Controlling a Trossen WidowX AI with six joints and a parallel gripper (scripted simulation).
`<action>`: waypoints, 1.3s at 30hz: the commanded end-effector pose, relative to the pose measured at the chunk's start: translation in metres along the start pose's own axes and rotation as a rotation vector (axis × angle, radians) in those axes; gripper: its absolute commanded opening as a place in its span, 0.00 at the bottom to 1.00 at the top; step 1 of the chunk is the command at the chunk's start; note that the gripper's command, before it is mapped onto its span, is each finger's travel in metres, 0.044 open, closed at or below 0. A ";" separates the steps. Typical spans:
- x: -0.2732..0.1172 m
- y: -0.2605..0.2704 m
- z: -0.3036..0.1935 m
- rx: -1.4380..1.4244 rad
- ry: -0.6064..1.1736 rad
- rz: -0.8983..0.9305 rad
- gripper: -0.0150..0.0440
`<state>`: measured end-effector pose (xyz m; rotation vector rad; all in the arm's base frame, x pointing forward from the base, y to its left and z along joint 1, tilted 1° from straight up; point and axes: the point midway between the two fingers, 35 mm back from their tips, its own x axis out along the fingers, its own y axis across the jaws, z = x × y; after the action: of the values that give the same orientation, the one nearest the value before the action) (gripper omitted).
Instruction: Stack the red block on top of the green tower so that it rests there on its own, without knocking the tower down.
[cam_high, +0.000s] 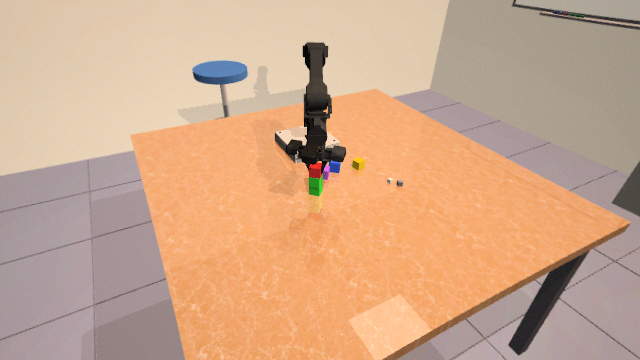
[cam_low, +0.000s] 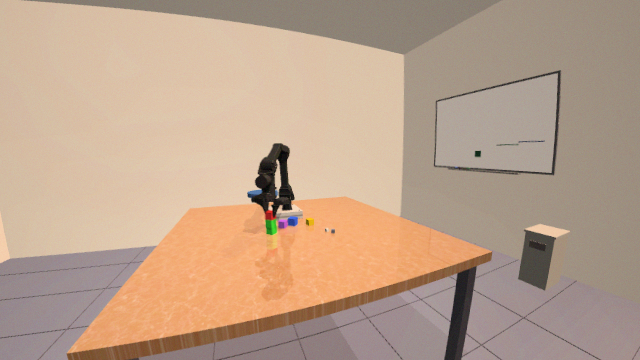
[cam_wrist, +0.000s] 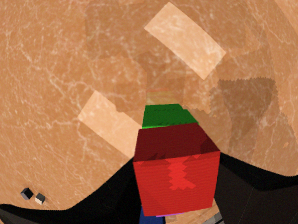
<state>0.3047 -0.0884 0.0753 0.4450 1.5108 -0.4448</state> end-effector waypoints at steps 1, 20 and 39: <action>0.002 -0.001 -0.001 -0.003 0.003 -0.006 0.25; -0.004 -0.001 0.000 -0.003 0.003 -0.006 0.25; 0.000 -0.001 -0.002 0.000 0.010 -0.003 1.00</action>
<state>0.3031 -0.0879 0.0760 0.4457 1.5184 -0.4452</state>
